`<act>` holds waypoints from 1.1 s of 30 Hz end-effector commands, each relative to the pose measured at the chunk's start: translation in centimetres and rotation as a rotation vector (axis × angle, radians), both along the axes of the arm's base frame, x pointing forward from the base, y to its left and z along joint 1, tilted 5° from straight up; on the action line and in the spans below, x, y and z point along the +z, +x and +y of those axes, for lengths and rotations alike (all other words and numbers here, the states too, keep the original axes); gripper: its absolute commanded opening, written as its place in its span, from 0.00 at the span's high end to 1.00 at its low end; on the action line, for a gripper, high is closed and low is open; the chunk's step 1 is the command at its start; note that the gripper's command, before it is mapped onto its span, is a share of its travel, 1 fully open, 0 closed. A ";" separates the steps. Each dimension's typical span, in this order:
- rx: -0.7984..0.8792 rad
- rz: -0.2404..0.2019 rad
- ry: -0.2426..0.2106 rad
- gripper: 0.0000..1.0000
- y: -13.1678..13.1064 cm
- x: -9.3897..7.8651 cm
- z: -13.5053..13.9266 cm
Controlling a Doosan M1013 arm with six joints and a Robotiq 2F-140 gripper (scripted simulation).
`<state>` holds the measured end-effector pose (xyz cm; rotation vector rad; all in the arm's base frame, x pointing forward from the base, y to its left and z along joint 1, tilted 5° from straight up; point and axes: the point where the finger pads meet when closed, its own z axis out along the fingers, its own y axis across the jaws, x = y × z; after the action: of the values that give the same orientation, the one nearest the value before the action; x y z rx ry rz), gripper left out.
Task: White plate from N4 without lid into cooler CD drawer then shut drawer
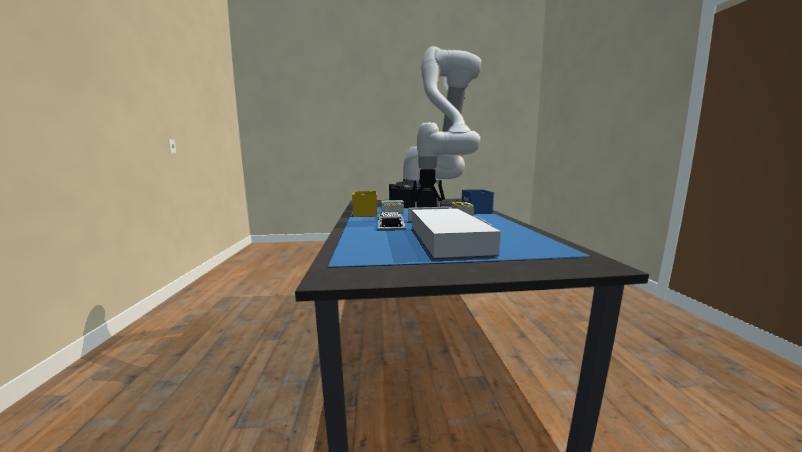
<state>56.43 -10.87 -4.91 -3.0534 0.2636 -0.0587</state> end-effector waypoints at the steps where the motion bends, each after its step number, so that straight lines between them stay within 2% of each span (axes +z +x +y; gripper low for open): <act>1: 0.008 0.002 0.000 1.00 -0.5 -0.3 0.2; 33: 0.008 0.002 0.000 1.00 -1.2 -0.3 0.3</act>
<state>55.76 -10.70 -4.93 -3.0546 0.2631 -0.0603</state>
